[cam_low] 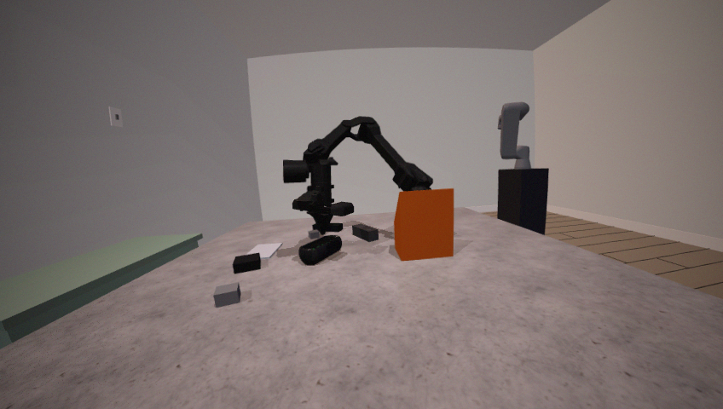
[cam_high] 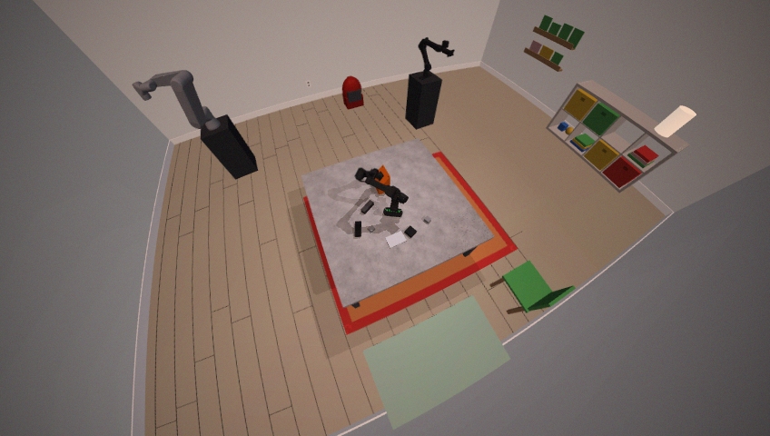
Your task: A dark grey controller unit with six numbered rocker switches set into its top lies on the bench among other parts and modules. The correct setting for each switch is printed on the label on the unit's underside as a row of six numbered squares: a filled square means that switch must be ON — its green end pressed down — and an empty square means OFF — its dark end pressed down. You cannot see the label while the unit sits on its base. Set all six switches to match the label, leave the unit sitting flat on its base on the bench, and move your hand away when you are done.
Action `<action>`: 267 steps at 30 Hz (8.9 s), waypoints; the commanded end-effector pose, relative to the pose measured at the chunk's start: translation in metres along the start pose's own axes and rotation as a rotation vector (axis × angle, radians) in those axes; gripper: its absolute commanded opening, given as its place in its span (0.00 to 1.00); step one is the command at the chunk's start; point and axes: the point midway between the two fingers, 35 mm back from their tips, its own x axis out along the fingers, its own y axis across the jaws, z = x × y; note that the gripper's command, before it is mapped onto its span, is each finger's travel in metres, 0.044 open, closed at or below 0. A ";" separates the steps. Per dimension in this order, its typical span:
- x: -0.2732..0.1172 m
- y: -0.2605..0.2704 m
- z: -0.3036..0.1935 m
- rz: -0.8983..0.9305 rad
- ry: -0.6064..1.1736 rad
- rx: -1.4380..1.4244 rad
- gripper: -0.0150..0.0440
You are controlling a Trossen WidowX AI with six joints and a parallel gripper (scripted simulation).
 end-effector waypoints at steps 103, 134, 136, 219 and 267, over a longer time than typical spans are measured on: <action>0.037 -0.008 0.001 0.077 -0.007 -0.001 0.25; -0.006 -0.011 0.022 0.078 -0.009 0.000 0.25; -0.002 -0.010 0.022 0.078 -0.009 0.000 0.25; 0.029 -0.008 0.041 0.077 -0.009 -0.003 0.25; -0.011 -0.021 -0.009 0.077 -0.008 -0.009 0.25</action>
